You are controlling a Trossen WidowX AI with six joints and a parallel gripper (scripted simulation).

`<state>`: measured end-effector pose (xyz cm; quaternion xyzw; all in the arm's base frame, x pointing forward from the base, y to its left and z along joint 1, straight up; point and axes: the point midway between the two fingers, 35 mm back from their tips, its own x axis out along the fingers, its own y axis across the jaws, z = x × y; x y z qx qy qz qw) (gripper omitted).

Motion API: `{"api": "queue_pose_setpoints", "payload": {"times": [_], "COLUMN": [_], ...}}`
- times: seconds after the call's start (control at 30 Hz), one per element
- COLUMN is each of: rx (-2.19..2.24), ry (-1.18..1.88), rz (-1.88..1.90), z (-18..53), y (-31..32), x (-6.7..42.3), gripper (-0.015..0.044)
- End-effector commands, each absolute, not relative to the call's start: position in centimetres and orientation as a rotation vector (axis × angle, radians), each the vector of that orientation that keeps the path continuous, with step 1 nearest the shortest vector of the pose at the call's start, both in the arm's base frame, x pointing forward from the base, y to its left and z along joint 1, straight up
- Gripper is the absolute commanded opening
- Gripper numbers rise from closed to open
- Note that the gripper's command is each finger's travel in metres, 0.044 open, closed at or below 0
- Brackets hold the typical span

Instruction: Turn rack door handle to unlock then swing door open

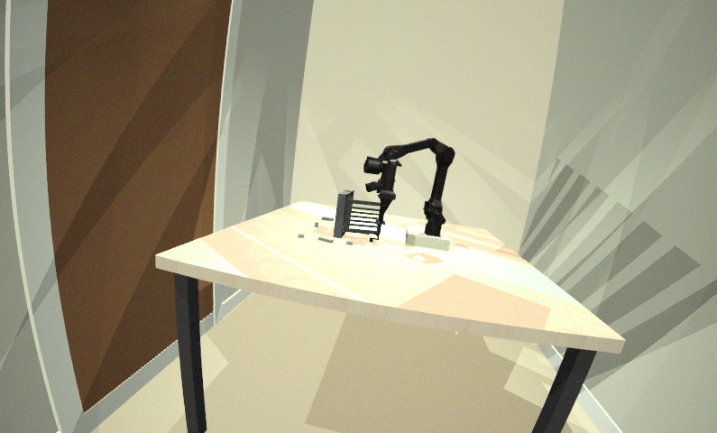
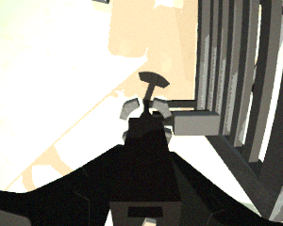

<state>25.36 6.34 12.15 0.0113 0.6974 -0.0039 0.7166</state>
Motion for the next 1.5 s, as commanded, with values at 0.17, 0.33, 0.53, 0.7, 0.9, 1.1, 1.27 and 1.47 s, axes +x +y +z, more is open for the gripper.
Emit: {"api": "queue_pose_setpoints", "payload": {"times": [0.17, 0.33, 0.53, 0.7, 0.9, 1.1, 1.27, 1.47], "rx": [0.136, 0.193, 0.262, 0.279, 0.279, 0.279, 0.279, 0.279], "ry": [1.544, 1.541, 1.534, 1.533, 1.533, 1.533, 1.533, 1.533], "rz": [-0.112, -0.166, -0.232, -0.249, -0.249, -0.249, -0.249, -0.249], "z": [12.1, 12.1, 12.2, 12.2, 12.2, 12.2, 12.2, 12.3], "y": [8.3, 9.3, 10.5, 10.8, 10.8, 10.8, 10.8, 10.8], "x": [25.9, 26.3, 26.9, 27.0, 27.0, 27.0, 27.0, 27.0], "gripper": [0.0010, 0.0010, 0.0010, 0.0010, 0.0010, 0.0062, 0.0193, 0.0282]}}
